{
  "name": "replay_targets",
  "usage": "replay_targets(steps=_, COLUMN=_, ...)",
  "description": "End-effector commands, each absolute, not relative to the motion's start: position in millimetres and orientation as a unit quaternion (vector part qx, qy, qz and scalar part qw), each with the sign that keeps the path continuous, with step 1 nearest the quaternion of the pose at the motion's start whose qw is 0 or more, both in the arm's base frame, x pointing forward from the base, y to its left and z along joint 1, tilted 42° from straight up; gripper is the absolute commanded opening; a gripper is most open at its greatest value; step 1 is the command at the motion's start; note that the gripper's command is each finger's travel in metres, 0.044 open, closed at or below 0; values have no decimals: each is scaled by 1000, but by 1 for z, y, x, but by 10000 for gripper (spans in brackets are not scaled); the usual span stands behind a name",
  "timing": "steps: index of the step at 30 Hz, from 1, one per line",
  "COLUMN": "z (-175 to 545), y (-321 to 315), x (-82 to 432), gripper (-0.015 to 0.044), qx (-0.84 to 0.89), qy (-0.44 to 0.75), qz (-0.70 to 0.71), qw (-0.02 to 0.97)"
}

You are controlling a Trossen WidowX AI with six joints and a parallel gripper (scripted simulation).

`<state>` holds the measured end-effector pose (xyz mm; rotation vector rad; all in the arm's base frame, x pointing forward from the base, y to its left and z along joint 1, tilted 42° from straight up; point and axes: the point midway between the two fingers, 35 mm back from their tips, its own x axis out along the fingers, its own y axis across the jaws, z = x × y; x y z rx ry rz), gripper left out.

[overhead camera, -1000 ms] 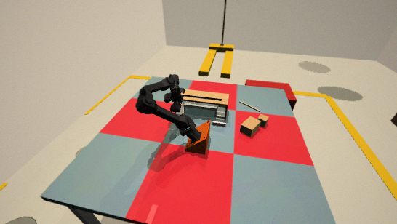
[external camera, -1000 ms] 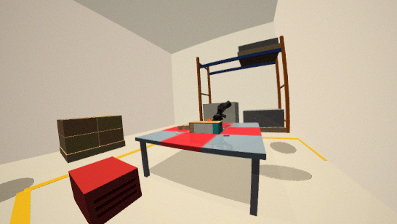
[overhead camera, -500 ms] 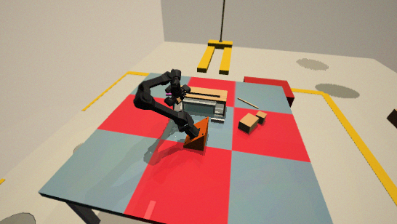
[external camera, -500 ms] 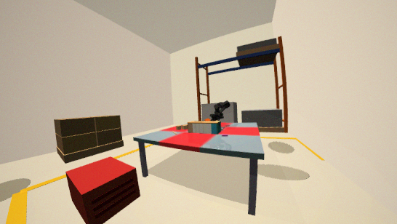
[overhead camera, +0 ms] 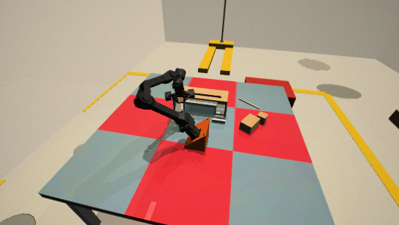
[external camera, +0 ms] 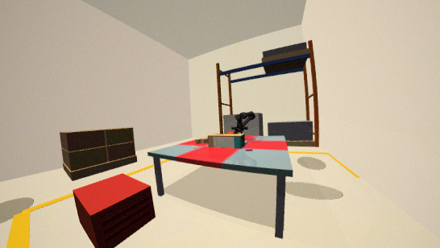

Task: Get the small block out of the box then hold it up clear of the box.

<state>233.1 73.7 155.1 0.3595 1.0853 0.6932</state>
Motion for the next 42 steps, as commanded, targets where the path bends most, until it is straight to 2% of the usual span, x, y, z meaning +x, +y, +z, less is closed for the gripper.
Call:
replay_targets(steps=1, z=157, y=71, x=233, gripper=0, qx=223, qy=521, qz=290, qw=771)
replay_targets(steps=20, z=162, y=54, x=229, gripper=0, qx=526, qy=588, qz=78, qw=609)
replay_targets(steps=42, z=171, y=35, x=225, gripper=0, qx=764, qy=554, qz=-168, qw=284)
